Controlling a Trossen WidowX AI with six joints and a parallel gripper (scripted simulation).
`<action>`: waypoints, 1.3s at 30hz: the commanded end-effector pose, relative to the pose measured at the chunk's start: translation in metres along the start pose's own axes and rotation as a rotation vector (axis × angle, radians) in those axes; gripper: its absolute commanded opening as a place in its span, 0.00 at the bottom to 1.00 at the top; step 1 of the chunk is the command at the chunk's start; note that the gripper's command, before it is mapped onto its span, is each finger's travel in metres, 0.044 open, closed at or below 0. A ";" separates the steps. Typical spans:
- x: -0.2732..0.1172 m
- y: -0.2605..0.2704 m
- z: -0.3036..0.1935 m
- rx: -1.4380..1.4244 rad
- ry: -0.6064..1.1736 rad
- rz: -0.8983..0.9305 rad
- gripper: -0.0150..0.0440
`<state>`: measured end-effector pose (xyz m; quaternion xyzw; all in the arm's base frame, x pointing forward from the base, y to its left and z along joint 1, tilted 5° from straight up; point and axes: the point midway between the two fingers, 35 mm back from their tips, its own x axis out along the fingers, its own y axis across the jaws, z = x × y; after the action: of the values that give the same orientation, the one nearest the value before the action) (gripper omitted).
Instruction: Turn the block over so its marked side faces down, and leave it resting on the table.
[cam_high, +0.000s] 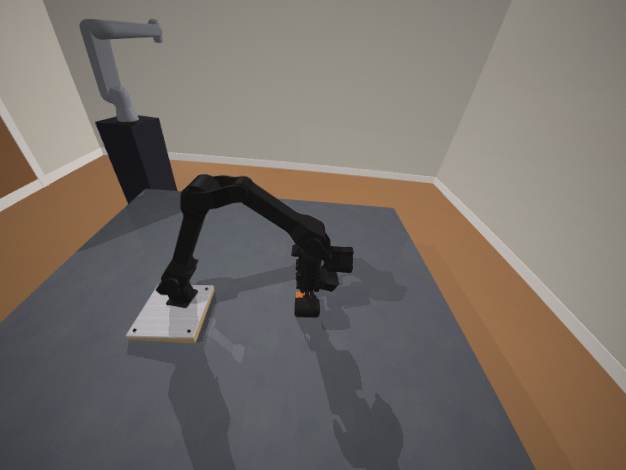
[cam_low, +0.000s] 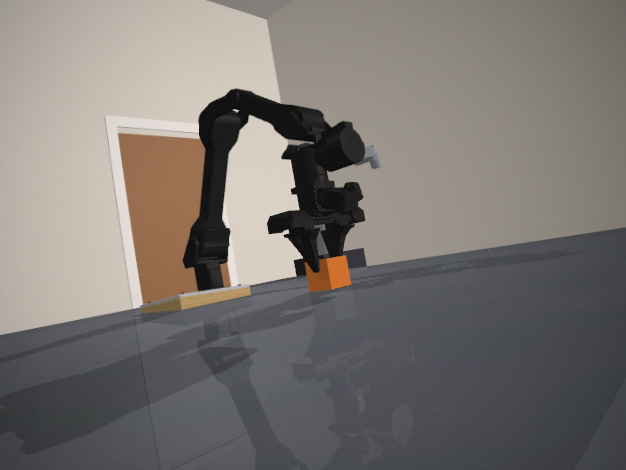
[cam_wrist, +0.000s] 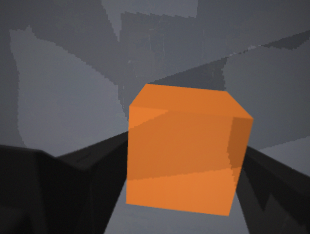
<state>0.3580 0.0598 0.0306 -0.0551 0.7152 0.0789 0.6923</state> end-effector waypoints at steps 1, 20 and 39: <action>0.002 0.000 0.000 0.004 0.003 0.000 0.44; -0.028 0.000 0.000 0.004 0.003 -0.001 0.25; -0.021 0.000 0.002 0.005 -0.263 -0.001 0.25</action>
<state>0.3605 0.0588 0.0475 -0.0481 0.6428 0.0823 0.7601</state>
